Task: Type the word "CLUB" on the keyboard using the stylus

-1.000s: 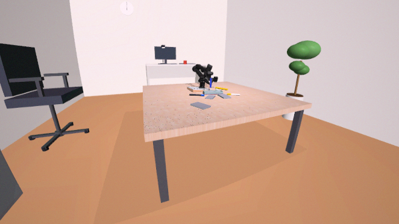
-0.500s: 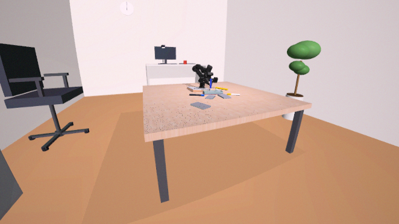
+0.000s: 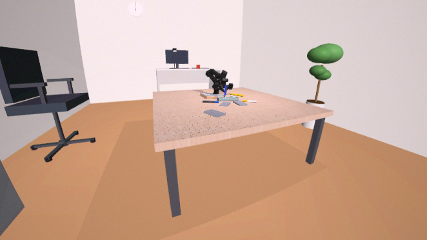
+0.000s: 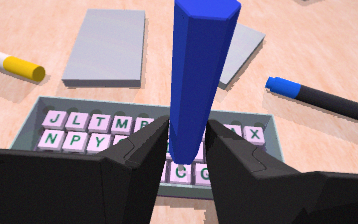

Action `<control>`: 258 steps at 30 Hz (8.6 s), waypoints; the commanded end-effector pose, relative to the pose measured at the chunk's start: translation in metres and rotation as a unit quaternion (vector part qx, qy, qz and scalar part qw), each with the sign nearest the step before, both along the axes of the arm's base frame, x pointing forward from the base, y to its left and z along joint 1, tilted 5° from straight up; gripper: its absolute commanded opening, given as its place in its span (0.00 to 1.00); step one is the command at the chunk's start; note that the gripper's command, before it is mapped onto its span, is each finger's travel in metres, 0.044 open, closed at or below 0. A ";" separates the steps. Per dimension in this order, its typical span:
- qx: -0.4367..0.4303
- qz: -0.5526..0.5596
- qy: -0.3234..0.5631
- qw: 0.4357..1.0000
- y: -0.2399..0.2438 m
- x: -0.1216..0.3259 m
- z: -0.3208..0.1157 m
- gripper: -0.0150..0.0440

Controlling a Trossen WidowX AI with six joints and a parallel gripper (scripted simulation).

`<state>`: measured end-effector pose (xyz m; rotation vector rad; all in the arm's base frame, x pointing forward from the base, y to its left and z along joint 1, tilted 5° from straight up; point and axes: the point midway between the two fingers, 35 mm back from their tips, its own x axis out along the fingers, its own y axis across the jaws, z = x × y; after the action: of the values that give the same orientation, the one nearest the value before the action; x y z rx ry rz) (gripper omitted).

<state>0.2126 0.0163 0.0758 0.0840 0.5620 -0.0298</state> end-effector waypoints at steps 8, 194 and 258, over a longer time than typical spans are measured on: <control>0.002 -0.003 0.000 1.000 0.000 0.000 -0.005 0.39; 0.008 -0.008 0.023 1.000 0.018 0.043 0.030 0.25; -0.002 -0.004 -0.002 1.000 -0.050 0.016 0.010 0.39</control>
<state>0.2283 -0.0332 0.0863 0.0862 0.5582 -0.0417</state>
